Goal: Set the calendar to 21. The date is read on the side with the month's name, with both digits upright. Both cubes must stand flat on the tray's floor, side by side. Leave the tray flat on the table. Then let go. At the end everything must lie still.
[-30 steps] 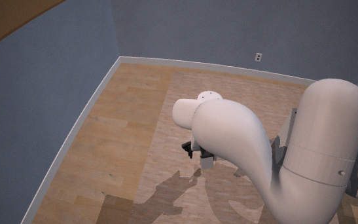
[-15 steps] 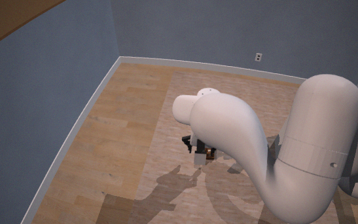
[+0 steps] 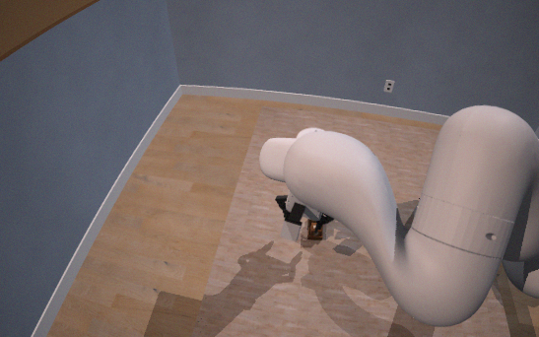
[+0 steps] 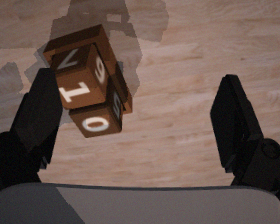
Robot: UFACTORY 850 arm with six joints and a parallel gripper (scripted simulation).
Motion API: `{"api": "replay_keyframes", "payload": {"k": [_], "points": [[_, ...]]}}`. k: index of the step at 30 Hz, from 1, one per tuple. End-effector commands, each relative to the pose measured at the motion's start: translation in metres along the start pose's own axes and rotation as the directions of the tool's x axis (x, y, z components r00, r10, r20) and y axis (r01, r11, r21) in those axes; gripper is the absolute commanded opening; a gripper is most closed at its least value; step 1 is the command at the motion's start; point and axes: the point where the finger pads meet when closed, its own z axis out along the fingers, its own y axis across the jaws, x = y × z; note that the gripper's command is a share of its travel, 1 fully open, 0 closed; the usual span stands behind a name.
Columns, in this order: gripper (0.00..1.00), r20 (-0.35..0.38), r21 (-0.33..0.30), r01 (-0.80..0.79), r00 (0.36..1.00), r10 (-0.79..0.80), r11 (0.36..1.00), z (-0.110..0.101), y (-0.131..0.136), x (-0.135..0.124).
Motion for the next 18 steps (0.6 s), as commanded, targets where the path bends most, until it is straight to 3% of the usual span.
{"api": "replay_keyframes", "payload": {"k": [1, 8, 18], "points": [[1.0, 0.001, 0.003, -0.024, 1.0, 0.024, 1.0, 0.0, 0.002, -0.004], [1.0, 0.002, 0.003, -0.248, 0.969, 0.248, 0.969, 0.0, 0.004, -0.007], [1.0, 0.002, 0.002, -0.321, 0.947, 0.321, 0.947, 0.0, 0.008, -0.019]]}}
